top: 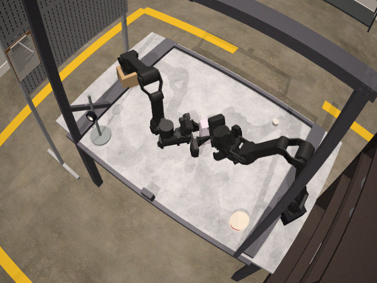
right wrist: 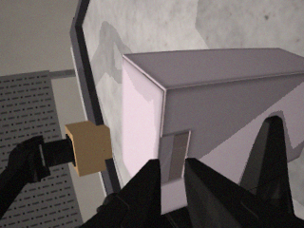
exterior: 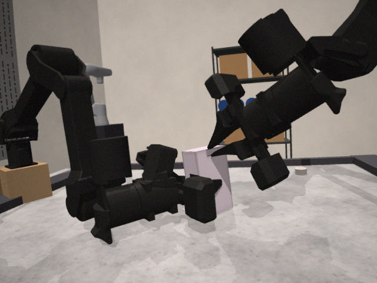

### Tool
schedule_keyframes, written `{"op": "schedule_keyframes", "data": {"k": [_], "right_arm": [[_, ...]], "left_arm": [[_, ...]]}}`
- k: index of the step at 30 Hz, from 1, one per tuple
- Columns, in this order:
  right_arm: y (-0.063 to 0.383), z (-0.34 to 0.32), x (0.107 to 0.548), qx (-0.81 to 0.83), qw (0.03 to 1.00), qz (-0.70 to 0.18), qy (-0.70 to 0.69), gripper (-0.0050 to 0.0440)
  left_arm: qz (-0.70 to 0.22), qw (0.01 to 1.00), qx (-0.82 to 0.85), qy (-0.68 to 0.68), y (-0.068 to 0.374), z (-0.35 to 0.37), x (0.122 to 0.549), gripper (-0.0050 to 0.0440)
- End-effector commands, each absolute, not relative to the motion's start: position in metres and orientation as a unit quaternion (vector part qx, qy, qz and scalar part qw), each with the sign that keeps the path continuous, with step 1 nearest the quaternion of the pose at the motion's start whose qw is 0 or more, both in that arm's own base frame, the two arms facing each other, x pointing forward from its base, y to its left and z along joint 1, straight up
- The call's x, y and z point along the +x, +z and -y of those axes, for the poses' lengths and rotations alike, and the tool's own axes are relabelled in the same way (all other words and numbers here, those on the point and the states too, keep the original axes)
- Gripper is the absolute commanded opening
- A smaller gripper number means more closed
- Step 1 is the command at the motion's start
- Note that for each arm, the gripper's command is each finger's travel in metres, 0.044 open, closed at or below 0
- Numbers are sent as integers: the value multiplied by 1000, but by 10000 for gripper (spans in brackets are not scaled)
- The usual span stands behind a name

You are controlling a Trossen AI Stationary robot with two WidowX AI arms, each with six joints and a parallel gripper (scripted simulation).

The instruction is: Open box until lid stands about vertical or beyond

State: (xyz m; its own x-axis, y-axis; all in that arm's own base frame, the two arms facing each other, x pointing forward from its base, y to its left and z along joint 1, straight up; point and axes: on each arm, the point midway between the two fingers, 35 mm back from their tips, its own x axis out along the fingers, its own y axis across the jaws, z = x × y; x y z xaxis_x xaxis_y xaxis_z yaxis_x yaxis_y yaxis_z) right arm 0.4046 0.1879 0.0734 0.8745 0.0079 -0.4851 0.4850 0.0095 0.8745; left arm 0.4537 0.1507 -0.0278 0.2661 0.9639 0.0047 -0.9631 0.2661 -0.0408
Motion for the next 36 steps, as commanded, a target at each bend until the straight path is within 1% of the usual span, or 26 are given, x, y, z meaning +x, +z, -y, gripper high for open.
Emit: {"op": "schedule_keyframes", "data": {"k": [1, 36], "right_arm": [[84, -191, 413, 692, 681, -178, -159, 50], [83, -185, 405, 692, 681, -179, -159, 50]], "left_arm": [[13, 811, -9, 585, -19, -148, 466, 221], [13, 811, -9, 585, -19, -148, 466, 221]]}}
